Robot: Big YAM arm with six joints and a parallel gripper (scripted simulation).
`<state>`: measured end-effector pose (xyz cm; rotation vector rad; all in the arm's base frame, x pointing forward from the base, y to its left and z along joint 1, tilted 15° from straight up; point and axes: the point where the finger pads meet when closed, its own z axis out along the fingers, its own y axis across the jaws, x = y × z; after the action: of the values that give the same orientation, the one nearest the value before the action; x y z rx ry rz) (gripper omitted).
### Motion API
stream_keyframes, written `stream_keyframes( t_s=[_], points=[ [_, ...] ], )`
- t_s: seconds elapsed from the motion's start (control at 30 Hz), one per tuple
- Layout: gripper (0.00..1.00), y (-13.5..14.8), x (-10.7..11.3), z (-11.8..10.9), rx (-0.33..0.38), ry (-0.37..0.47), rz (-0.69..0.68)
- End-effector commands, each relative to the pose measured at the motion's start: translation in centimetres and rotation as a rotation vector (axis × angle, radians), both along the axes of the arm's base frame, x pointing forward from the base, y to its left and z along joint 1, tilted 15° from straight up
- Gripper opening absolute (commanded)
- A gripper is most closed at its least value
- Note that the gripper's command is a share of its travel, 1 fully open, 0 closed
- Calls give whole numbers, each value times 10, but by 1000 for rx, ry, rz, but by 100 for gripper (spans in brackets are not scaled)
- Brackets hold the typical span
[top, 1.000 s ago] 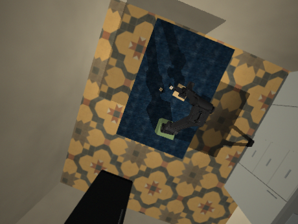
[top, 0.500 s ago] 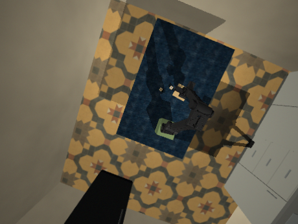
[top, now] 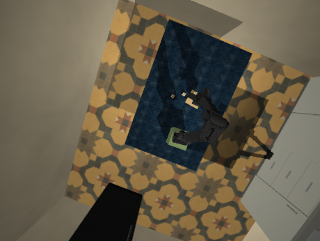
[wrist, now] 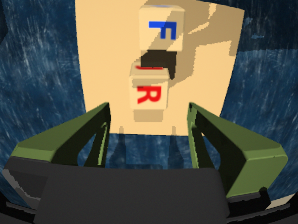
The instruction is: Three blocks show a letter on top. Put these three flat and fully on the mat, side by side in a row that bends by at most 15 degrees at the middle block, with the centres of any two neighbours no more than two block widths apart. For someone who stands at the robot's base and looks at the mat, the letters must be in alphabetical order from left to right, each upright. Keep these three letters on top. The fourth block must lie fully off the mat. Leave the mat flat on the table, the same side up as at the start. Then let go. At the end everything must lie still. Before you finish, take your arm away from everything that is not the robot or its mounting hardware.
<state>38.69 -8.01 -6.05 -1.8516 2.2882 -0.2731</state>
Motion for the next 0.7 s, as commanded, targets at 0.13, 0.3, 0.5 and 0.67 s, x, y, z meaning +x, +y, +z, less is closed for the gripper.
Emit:
stream_keyframes(
  t_s=[0.13,0.3,0.5,0.67],
  points=[
    [56,-5,-1,5,0,-6,-3],
    [56,-5,-1,5,0,-7,-3],
    [56,-5,-2,12,-1,-10,-3],
    [56,-5,-4,21,-1,-12,-2]
  ],
)
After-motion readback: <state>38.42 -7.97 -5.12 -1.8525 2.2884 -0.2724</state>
